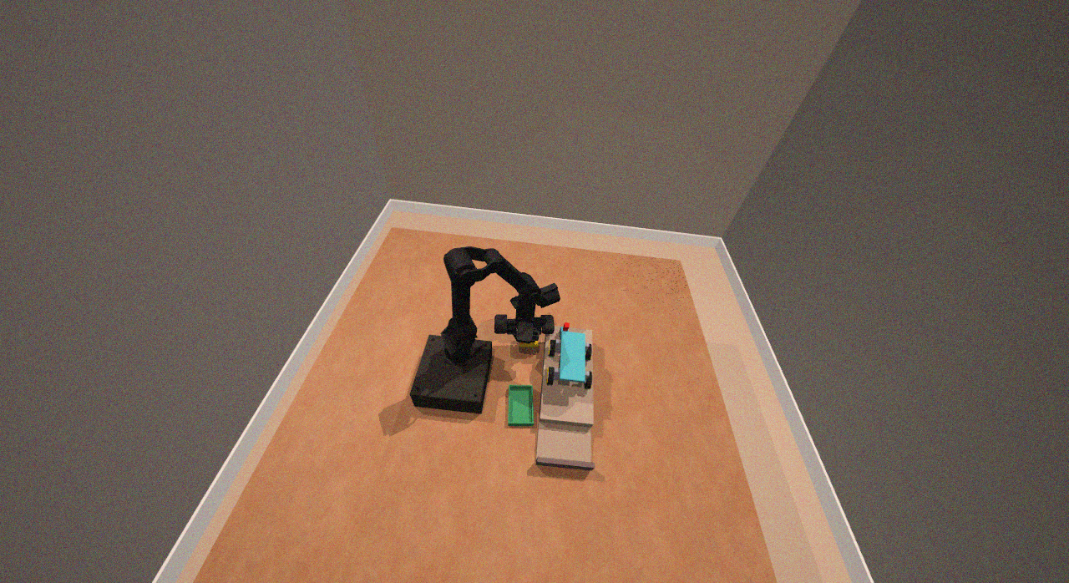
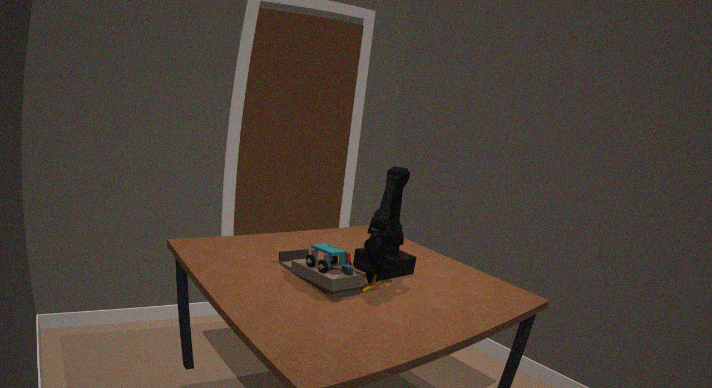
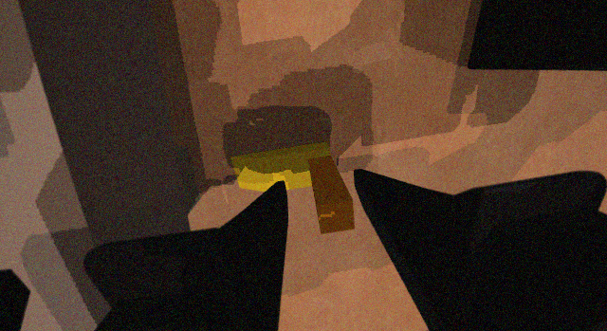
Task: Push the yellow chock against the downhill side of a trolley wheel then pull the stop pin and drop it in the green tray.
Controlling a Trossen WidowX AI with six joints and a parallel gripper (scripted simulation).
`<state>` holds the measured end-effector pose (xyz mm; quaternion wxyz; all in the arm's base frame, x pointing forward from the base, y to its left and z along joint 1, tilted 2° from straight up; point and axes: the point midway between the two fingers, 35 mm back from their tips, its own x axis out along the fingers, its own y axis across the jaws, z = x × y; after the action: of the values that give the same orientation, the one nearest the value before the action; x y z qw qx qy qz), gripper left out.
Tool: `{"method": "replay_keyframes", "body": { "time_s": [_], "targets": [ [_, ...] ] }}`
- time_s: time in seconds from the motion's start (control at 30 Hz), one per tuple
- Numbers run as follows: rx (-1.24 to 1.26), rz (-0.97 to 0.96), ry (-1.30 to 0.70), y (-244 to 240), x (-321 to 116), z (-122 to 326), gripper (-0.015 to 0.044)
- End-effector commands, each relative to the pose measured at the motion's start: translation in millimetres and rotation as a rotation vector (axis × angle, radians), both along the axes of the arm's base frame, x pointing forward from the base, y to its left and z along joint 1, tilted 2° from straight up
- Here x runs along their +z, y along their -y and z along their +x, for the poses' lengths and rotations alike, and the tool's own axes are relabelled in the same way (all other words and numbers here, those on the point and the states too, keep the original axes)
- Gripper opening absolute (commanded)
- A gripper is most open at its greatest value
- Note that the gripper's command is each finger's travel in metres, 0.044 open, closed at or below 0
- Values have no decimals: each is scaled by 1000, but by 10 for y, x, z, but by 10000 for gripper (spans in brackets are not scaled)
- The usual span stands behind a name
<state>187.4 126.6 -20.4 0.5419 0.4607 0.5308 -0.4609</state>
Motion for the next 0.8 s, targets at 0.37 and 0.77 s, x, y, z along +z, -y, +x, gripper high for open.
{"method": "replay_keyframes", "body": {
  "time_s": [0.37,0.77],
  "targets": [
    [0,-1,-2,5,-22,-6,52],
    [3,-9,-6,18,231,-38,0]
  ]
}}
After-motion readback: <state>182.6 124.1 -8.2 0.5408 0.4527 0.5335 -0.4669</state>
